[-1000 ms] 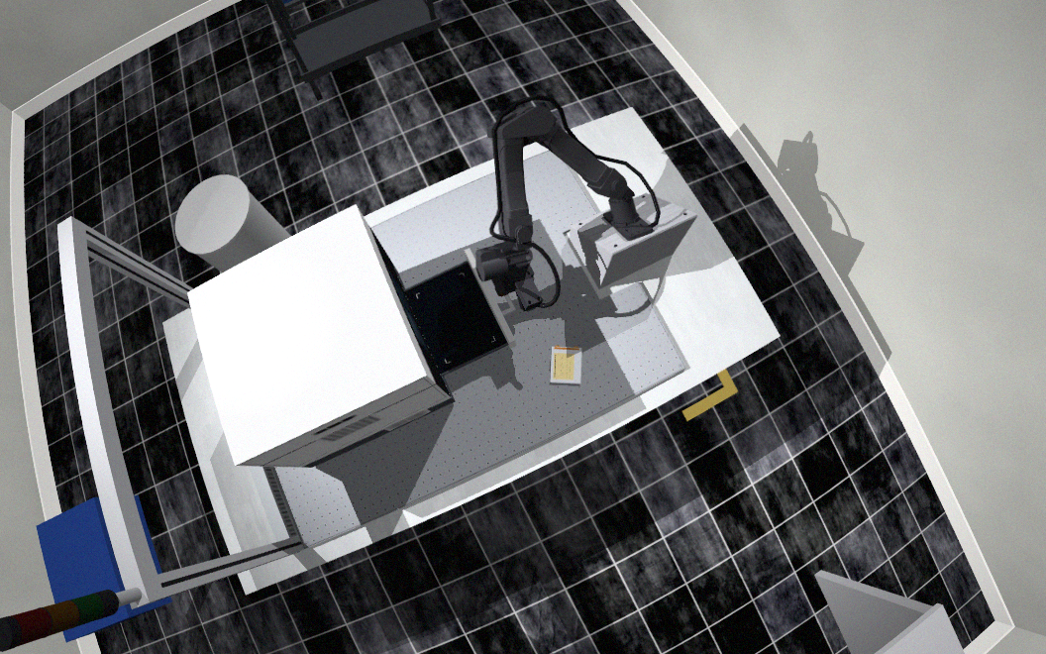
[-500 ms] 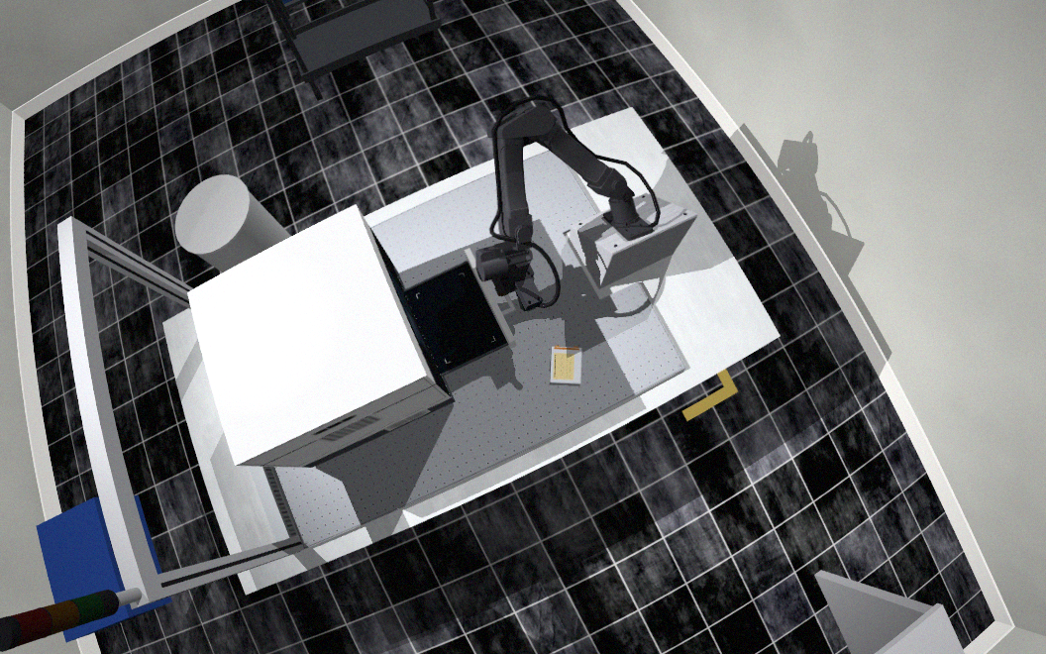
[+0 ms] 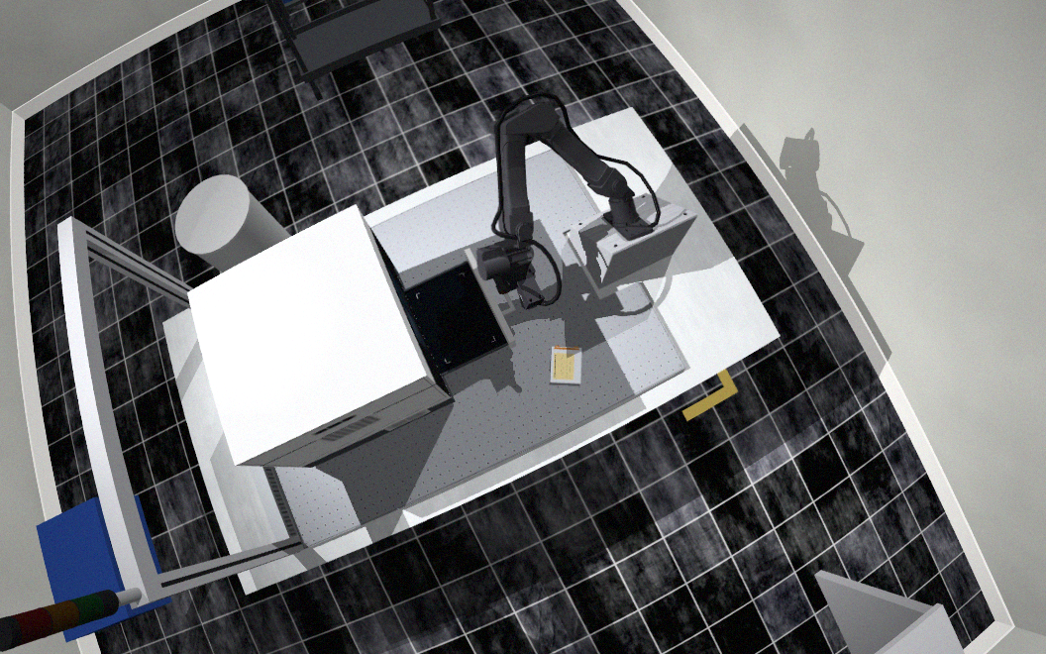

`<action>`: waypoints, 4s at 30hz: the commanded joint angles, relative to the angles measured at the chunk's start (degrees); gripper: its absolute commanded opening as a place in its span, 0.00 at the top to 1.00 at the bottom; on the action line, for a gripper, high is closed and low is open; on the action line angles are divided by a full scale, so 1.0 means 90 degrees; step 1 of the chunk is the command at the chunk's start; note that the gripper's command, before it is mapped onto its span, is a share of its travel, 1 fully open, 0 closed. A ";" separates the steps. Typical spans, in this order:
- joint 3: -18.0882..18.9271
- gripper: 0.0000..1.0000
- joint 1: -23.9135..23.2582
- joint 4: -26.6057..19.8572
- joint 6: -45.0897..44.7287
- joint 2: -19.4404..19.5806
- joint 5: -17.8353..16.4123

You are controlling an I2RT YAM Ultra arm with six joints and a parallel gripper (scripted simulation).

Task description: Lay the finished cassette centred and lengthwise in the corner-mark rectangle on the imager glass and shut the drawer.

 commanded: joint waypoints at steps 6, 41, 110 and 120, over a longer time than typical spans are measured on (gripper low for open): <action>0.0187 0.65 0.0297 -0.0442 0.0299 -0.0324 0.0007; 0.0396 0.65 0.0928 -0.1873 0.1209 -0.0885 0.0092; -0.0187 0.65 0.1504 -0.2854 0.6305 -0.0822 0.0180; 0.0244 0.65 0.1430 -0.3498 0.8686 -0.0572 0.0020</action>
